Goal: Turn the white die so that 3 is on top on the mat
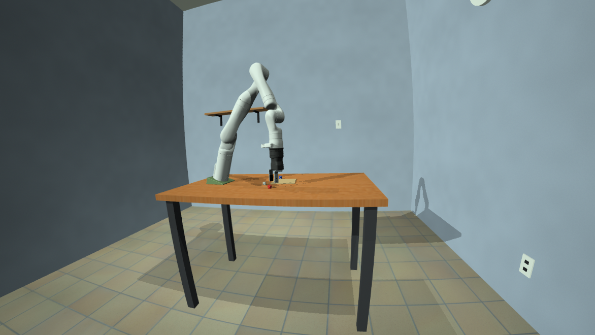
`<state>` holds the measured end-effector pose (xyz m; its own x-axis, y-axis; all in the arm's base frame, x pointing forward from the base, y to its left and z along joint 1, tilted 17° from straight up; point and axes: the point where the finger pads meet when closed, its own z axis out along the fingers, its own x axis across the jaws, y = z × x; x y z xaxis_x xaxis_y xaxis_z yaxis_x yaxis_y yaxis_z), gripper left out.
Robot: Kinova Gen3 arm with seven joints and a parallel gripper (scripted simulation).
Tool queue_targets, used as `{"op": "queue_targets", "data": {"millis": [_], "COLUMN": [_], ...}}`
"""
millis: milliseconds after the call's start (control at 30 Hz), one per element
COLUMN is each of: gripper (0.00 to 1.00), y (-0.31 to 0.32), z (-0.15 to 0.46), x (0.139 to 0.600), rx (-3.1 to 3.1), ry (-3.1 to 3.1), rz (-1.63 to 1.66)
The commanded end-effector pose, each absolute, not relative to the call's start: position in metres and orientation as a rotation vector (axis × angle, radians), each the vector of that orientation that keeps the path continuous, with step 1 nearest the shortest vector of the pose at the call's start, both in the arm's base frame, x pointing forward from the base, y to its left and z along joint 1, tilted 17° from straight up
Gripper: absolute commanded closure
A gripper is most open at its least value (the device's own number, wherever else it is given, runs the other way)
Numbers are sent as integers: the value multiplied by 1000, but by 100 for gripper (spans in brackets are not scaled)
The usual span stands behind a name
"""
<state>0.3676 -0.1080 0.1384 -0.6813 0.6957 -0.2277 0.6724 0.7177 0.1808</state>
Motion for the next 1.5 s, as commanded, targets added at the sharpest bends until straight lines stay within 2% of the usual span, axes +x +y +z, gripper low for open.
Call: {"op": "queue_targets", "data": {"millis": [0, 800, 1467], "gripper": [0, 0, 0], "y": [-108, -104, -57], "z": [139, 138, 127], "x": [368, 365, 335], "rx": [1078, 1078, 1078], "ry": [2643, 2643, 2643], "rz": [120, 120, 120]}}
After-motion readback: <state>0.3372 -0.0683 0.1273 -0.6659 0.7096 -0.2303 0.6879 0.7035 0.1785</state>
